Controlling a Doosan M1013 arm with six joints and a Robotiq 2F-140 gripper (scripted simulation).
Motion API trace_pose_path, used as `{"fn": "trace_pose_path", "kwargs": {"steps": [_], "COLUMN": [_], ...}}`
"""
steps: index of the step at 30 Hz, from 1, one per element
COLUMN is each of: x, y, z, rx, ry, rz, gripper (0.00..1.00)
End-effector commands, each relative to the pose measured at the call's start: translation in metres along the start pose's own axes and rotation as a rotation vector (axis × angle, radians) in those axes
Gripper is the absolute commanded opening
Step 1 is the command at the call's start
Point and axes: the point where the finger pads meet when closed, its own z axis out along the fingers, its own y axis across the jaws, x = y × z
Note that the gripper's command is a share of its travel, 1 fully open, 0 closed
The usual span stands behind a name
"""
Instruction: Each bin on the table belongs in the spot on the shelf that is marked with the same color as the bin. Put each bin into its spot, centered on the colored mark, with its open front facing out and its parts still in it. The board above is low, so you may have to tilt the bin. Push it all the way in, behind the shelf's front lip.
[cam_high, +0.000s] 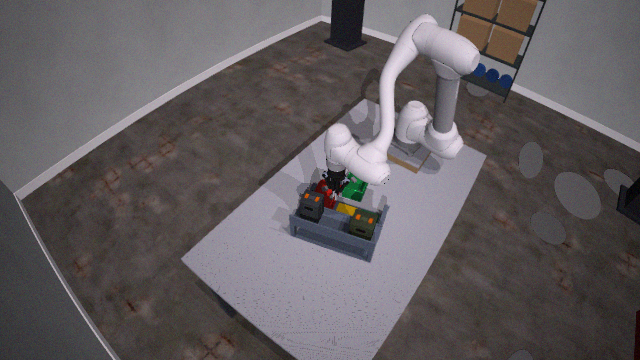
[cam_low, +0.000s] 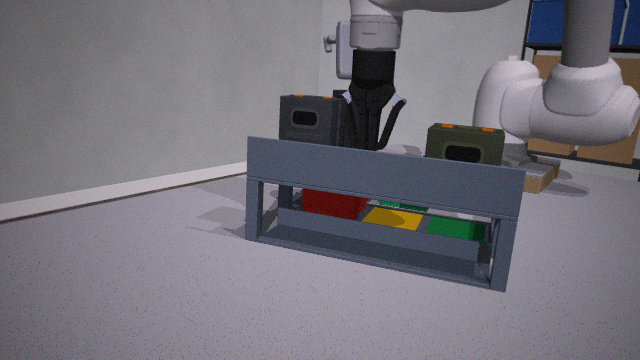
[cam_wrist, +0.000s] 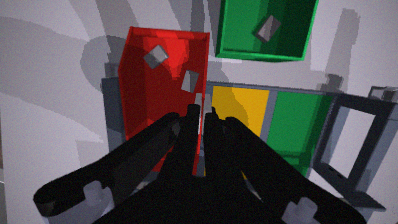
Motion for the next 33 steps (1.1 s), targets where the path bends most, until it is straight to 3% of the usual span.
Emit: {"fn": "trace_pose_path", "kwargs": {"steps": [1,33], "x": [-0.0001,-0.0031], "y": [0.0000,0.0000], "z": [-0.0001,-0.0002], "rx": [0.000,0.000], "ry": [0.000,-0.003], "rz": [0.000,0.000], "gripper": [0.10,0.10]}}
